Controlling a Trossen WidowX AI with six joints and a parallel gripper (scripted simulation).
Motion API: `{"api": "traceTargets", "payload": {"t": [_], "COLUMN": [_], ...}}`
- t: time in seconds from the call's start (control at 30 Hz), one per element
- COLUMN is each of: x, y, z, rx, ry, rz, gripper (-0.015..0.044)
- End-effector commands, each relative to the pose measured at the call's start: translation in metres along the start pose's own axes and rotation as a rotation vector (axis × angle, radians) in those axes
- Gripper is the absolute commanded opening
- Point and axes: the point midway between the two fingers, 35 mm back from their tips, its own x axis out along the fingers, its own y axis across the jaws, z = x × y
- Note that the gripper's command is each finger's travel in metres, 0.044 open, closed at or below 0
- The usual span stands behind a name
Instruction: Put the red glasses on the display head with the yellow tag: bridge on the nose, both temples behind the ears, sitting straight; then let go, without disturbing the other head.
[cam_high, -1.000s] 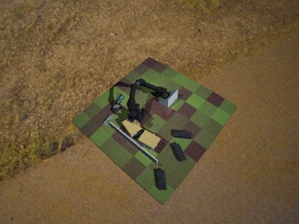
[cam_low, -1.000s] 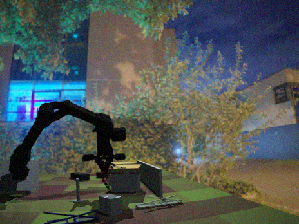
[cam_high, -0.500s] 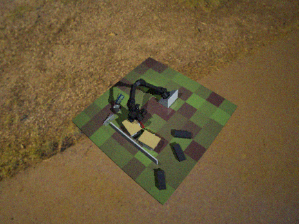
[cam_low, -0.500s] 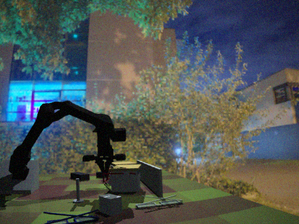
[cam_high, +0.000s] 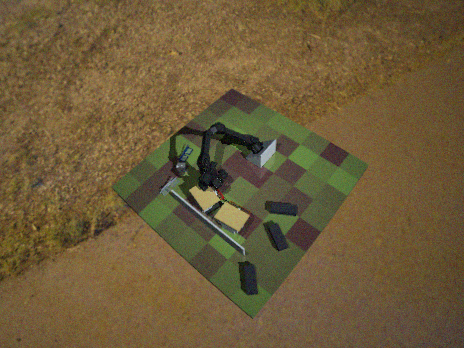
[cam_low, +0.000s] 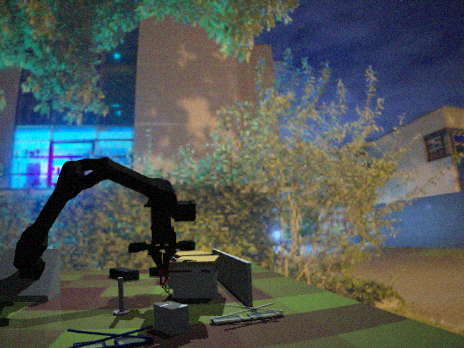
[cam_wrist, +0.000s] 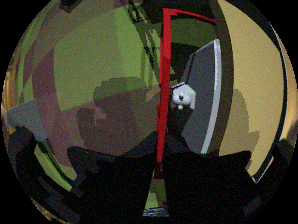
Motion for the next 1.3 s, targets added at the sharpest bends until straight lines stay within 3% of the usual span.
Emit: {"api": "traceTargets", "payload": {"t": [0.0,0.1,0.33,0.53,0.73,1.27], "x": [0.0,0.0,0.0,-0.029,-0.032,-0.05], "y": [0.0,0.0,0.0,0.0,0.002,0.057], "z": [0.0,0.0,0.0,-0.001,-0.001,0.0], "rx": [0.0,0.0,0.0,-0.006,-0.006,-0.009], "ry": [0.0,0.0,0.0,0.003,0.003,0.002], "rz": [0.0,0.0,0.0,0.017,0.018,0.021], "gripper": [0.0053,0.0107,0.0107,0.0107,0.0107,0.0107]}}
